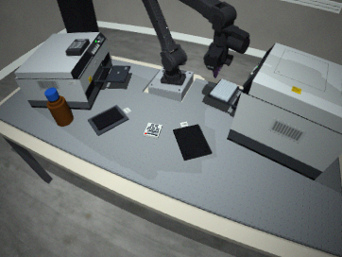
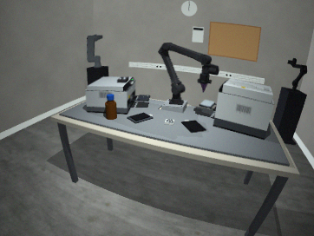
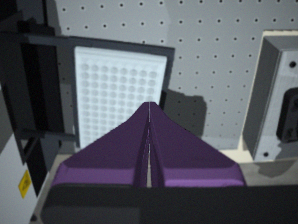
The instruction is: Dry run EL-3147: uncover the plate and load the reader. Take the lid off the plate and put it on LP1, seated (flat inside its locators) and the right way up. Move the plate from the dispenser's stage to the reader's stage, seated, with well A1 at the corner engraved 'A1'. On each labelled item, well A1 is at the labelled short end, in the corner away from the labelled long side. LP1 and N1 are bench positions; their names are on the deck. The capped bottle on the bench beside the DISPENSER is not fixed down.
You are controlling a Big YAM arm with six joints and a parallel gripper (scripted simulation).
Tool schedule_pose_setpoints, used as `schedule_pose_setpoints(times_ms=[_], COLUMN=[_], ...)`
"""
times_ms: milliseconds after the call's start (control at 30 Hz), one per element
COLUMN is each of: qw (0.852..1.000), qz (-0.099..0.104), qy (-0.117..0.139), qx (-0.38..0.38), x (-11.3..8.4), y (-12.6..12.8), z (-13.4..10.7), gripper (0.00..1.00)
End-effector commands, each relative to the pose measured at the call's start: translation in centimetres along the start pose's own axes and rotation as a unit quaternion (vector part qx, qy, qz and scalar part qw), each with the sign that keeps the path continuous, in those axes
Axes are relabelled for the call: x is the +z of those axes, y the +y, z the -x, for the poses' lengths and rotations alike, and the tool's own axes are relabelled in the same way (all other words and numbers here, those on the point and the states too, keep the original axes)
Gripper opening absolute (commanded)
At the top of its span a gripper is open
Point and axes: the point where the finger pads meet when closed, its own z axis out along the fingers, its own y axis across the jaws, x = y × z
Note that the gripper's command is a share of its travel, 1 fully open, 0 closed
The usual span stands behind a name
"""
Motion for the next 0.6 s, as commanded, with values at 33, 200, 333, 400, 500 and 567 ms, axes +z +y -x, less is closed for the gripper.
schedule_pose_setpoints(times_ms=[33, 200, 333, 400, 500, 567], qw=[1.000, 1.000, 1.000, 1.000, 1.000, 1.000], qz=[-0.008, 0.007, -0.001, -0.001, -0.007, -0.006], qy=[0.001, -0.001, 0.003, 0.003, 0.005, 0.003], qx=[-0.012, -0.018, -0.023, -0.023, -0.020, -0.017], x=[-0.1, -0.9, -0.6, -0.6, -0.2, -0.4], y=[-2.4, -3.1, -4.4, -4.4, -5.2, -6.1], z=[1.7, 3.3, 4.2, 4.2, 4.8, 5.5], gripper=[0.00, 0.00, 0.00, 0.00, 0.00, 0.00])
